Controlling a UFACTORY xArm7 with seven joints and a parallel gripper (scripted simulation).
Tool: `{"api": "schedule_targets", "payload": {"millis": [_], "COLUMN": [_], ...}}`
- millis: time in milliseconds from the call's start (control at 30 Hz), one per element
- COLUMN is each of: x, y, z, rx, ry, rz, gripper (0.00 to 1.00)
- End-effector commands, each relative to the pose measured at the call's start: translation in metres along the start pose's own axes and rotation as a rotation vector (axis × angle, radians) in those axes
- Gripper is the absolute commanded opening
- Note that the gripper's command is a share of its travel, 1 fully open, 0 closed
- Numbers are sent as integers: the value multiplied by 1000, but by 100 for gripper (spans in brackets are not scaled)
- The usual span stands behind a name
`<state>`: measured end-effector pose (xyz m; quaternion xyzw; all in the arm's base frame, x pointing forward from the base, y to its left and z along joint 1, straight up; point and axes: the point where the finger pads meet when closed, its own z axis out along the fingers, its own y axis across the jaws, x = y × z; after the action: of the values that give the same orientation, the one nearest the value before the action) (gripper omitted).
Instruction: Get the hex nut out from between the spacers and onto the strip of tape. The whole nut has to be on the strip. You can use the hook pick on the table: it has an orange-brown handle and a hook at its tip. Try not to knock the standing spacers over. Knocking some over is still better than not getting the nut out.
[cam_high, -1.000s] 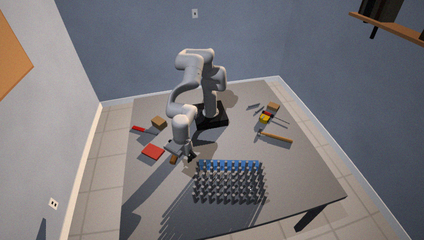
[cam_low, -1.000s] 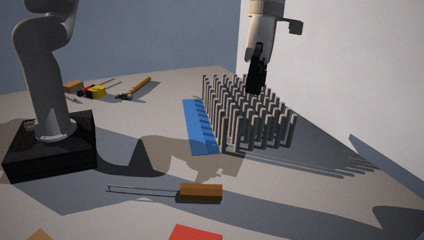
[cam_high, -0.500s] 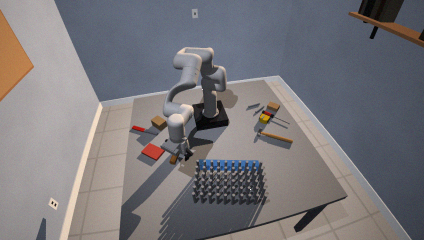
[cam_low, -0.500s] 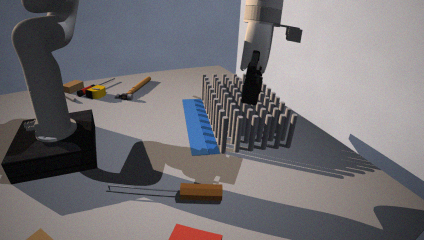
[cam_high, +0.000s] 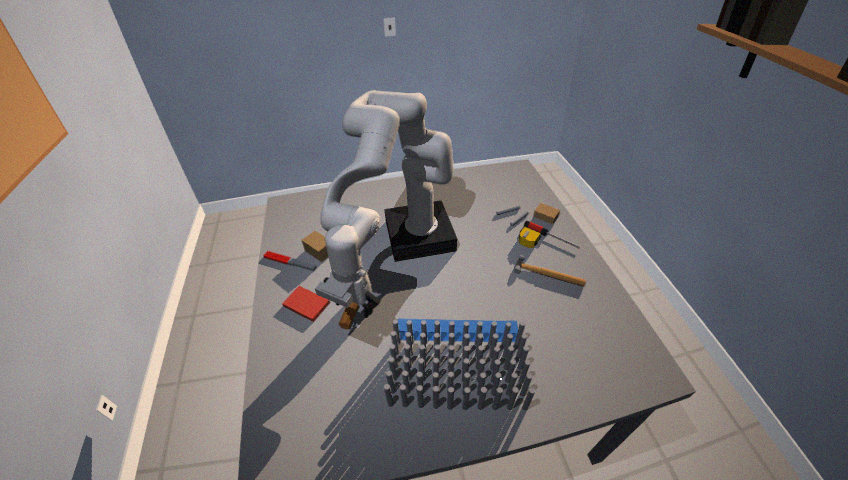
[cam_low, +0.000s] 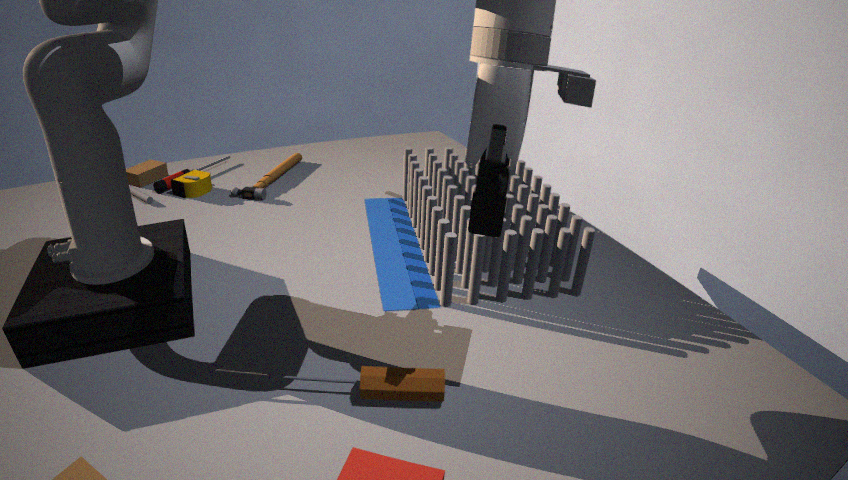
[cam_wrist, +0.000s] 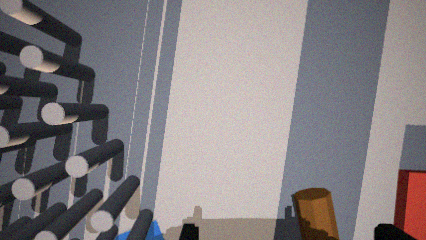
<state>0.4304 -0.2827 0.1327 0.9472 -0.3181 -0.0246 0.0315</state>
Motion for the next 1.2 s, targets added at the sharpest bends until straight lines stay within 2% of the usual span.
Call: {"api": "schedule_targets", "payload": {"millis": [0,233,267,533,567,833,867,1100,1167], "x": [-6,-6,-13,-13,-19,-19,-26,-26,-33], "y": [14,14,26,26,37,37,46,46,55], "z": [7,7,15,15,22,22,28,28,34], "rx": [12,12,24,24,34,34,42,42,50], "ry": [6,6,8,8,12,12,16,16,19], "rz": [-27,-27,-54,-54,-79,-79,-101,-101,-121], "gripper": [100,100,100,100,100,100,100,100,100]}}
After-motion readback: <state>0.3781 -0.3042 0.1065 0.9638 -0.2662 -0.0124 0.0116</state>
